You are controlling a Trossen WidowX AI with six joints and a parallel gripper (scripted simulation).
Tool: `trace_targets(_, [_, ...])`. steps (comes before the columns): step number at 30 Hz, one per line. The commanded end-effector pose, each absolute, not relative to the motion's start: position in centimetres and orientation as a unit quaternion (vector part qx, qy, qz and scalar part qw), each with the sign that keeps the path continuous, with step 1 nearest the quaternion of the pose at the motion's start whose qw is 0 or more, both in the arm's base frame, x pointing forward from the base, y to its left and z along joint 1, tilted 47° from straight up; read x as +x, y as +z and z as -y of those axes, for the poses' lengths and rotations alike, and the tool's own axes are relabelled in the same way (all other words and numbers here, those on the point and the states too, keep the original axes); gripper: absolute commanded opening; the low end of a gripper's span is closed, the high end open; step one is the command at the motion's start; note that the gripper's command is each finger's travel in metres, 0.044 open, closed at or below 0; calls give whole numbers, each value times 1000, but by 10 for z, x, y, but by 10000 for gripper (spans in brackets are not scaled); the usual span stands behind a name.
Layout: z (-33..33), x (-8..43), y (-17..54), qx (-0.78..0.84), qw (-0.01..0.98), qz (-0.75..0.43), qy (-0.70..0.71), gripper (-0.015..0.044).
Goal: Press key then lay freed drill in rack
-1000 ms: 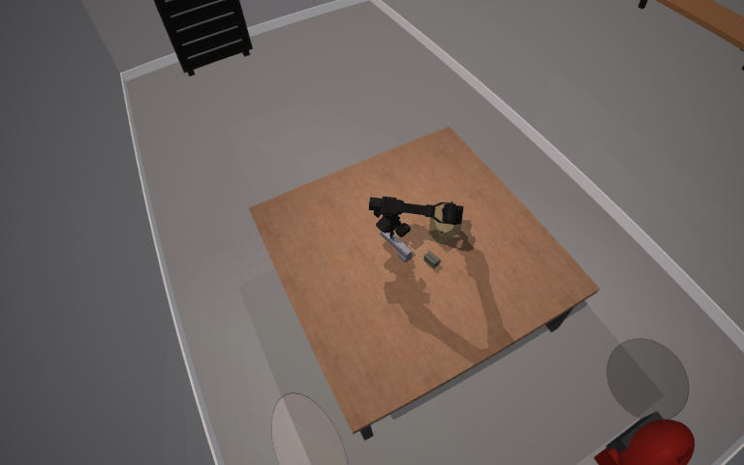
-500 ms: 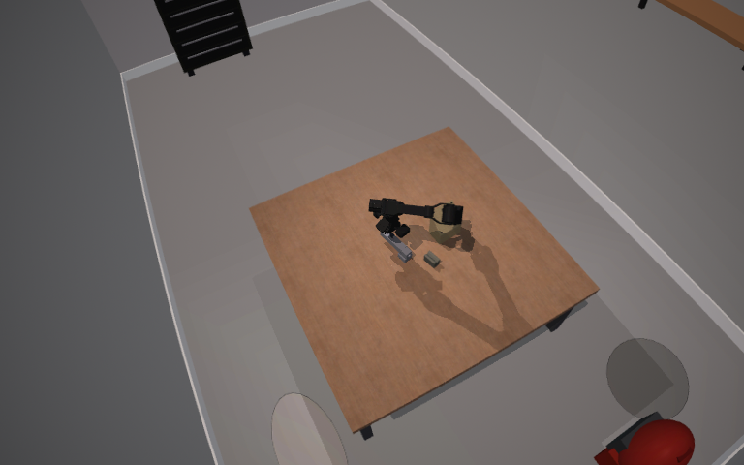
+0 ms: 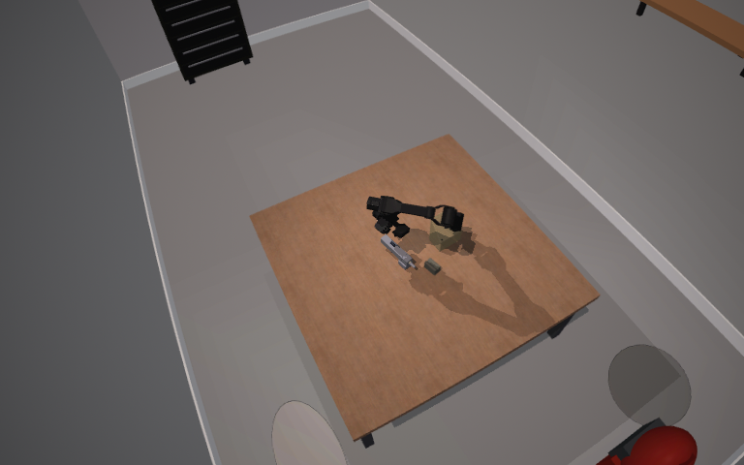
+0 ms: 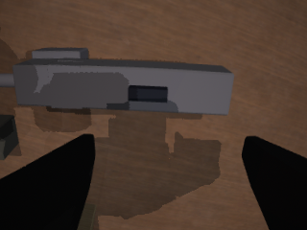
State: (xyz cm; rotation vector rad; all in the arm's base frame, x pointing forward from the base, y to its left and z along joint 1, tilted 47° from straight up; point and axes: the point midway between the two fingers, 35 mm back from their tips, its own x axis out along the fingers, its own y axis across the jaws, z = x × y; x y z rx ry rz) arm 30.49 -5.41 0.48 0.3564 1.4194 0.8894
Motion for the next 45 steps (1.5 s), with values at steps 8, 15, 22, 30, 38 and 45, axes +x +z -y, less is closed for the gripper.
trace_targets(8, [-83,272,34,-213,636,-329,665,440])
trace_targets(15, [-128,239,43,-336,573,-165,729,440])
trace_targets(22, [-128,239,43,-336,573,-165,729,440])
trace_targets(30, [-128,239,43,-336,573,-165,729,440])
trace_targets(38, [-131,240,37,-336,573,-165,729,440])
trace_targets(45, [-137,240,27,-337,573,-165,729,440])
